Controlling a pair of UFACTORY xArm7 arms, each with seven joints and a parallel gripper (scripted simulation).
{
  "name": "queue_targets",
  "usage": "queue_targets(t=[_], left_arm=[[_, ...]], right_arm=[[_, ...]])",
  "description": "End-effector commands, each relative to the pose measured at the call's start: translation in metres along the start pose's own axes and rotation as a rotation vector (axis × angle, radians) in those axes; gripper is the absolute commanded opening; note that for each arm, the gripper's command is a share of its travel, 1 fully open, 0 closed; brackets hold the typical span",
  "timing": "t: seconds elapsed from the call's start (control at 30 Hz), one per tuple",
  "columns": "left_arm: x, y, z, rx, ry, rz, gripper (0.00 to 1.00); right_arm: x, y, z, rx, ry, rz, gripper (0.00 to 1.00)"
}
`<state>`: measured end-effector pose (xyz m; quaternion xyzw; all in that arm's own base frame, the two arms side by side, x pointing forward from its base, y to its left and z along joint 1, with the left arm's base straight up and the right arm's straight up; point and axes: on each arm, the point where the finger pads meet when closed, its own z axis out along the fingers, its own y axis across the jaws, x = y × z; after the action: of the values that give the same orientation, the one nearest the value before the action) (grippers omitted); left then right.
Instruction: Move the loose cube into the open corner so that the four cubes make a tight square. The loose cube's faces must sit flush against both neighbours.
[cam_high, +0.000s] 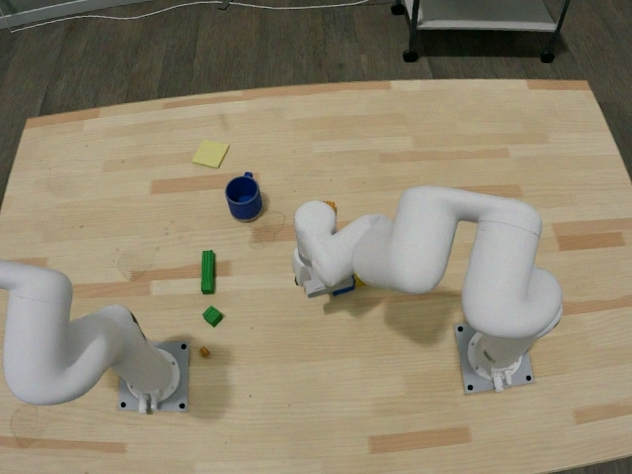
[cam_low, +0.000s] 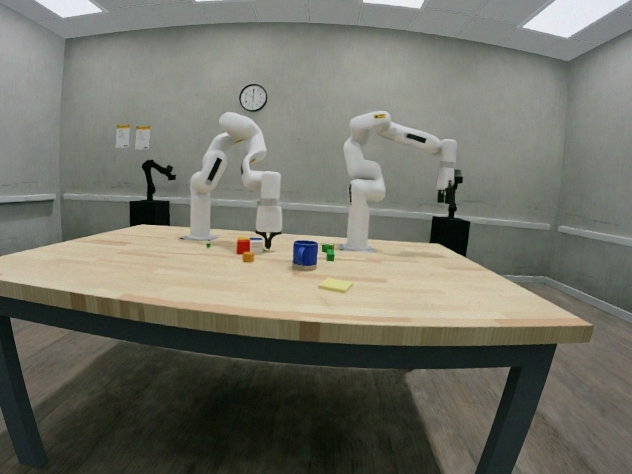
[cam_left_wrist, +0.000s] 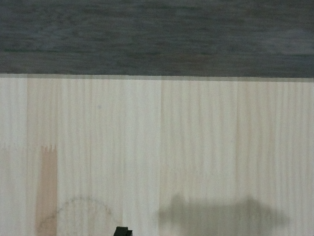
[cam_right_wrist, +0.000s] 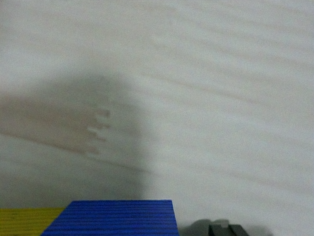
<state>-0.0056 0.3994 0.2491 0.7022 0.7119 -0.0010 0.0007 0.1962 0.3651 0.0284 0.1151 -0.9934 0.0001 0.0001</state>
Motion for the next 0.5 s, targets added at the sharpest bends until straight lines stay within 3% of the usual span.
queue_targets(t=[0.0,0.47], left_arm=[[0.001,0.0,-0.001,0.0,0.002,0.0,1.0],[0.001,0.0,-0.001,0.0,0.002,0.0,1.0]], right_arm=[[-0.001,0.001,-0.001,-0.002,-0.001,0.0,0.0],[-0.001,0.001,-0.017,-0.002,-0.001,0.0,0.0]])
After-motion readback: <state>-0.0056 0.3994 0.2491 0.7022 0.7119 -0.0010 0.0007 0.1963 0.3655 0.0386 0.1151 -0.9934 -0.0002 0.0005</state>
